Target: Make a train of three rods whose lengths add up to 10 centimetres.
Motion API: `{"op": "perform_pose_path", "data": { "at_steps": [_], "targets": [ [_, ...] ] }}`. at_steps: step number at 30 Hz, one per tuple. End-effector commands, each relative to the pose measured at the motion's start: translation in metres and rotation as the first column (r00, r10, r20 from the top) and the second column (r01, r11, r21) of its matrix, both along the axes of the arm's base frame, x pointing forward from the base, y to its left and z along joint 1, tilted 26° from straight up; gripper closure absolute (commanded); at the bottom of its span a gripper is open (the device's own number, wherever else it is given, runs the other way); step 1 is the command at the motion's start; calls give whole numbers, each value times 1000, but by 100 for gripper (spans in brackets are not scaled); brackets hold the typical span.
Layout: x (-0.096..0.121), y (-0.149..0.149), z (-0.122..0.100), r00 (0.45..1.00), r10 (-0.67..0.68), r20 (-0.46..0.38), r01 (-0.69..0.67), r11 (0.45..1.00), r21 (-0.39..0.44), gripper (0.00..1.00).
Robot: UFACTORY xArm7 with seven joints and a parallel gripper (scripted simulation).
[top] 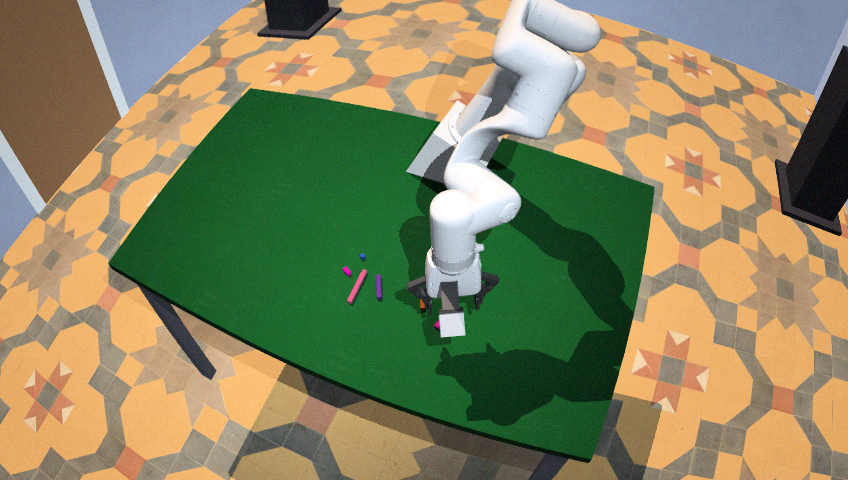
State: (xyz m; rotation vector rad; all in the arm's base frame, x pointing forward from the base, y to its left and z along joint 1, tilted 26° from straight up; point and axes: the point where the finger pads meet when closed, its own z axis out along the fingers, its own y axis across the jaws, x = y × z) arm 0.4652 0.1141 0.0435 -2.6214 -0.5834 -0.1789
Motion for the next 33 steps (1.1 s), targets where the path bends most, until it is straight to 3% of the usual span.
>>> {"op": "perform_pose_path", "data": {
  "at_steps": [1, 9, 17, 23, 24, 33],
  "targets": [
    [1, -4, -4, 991, -119, -60, 119, 993, -8, 0],
    [0, -11, -17, 918, -355, -179, 356, 934, -30, 0],
    [-2, -19, -29, 779, -560, -282, 563, 823, -79, 0],
    [-3, -20, -31, 743, -598, -300, 601, 794, -93, 0],
    [-3, -20, -31, 743, -598, -300, 601, 794, -93, 76],
    [-3, -20, -31, 743, -598, -300, 601, 794, -93, 76]
  ]
}}
